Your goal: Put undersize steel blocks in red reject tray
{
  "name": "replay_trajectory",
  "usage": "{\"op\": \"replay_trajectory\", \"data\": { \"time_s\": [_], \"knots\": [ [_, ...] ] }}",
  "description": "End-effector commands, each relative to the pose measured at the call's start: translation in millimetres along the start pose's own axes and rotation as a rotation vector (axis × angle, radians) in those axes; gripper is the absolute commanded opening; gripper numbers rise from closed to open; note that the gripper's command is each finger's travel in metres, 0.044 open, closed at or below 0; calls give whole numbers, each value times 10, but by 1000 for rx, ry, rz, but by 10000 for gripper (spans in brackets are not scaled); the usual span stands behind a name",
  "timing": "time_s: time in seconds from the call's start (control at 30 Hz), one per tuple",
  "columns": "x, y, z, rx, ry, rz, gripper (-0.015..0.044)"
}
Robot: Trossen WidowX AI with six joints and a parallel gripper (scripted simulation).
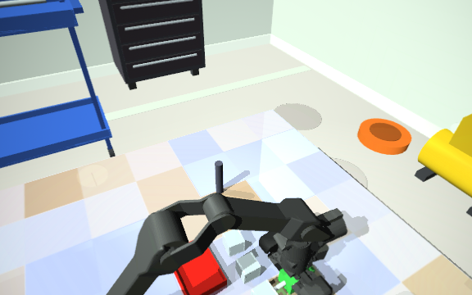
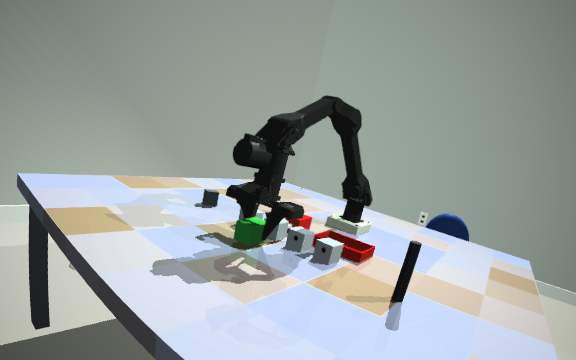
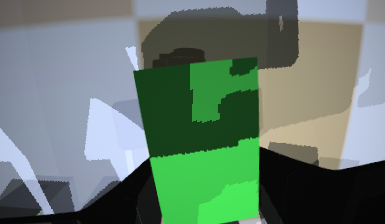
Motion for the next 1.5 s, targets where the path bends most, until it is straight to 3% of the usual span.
{"op": "replay_trajectory", "data": {
  "time_s": [0.0, 1.47],
  "knots": [
    [-29, 19, -7, 3, 0, -9, 0],
    [-186, 10, -34, 4, 0, -16, 0]
  ]
}}
Point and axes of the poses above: the point midway between the two fingers, 35 mm back from their tips, its own y axis back along the fingers, its own z axis across the jaws, x = y × z, the point moved 2 cm from there along y, back along the fingers, and after that the axes turned 11 degrees about y, right-handed, at the moved point
